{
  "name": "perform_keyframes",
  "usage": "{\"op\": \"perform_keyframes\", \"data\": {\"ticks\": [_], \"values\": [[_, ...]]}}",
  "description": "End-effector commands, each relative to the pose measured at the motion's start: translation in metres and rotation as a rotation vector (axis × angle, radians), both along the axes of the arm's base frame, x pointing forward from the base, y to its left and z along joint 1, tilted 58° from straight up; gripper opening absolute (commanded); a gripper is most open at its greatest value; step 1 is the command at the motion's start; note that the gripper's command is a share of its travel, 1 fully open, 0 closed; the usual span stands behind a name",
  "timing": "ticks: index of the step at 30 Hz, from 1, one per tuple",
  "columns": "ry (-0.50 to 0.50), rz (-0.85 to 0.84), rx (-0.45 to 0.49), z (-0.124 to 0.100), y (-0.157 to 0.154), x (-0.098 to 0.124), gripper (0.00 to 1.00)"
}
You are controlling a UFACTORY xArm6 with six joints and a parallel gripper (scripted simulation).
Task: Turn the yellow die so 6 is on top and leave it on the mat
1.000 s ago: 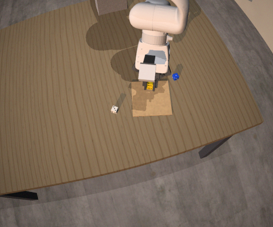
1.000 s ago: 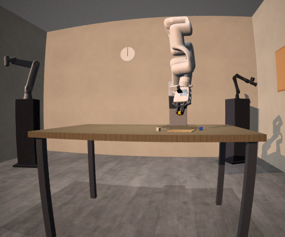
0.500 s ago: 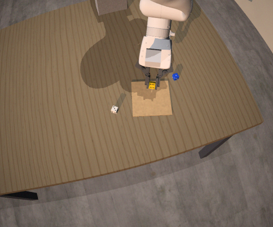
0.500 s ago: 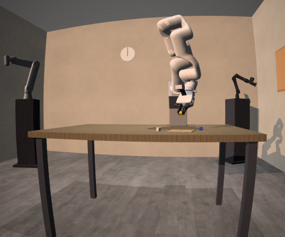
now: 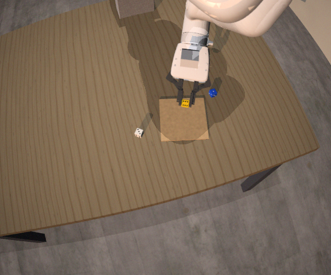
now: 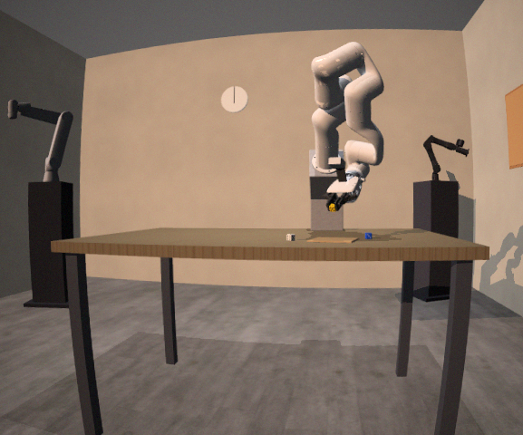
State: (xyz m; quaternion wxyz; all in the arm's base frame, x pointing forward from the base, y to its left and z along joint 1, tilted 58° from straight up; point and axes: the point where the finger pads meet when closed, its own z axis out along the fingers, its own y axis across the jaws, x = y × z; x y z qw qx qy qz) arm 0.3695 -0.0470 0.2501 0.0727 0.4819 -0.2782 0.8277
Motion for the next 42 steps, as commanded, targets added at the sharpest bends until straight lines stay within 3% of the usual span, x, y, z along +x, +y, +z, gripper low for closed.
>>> {"op": "perform_keyframes", "data": {"ticks": [1, 13, 33, 42], "values": [[-0.033, -0.02, -0.003, 0.0, -0.001, 0.001, 0.15], [-0.033, -0.02, -0.002, -0.004, -0.002, 0.006, 0.15], [-0.033, -0.02, -0.002, -0.037, -0.009, 0.056, 0.15], [-0.033, -0.02, -0.002, -0.042, -0.011, 0.063, 0.15]]}}
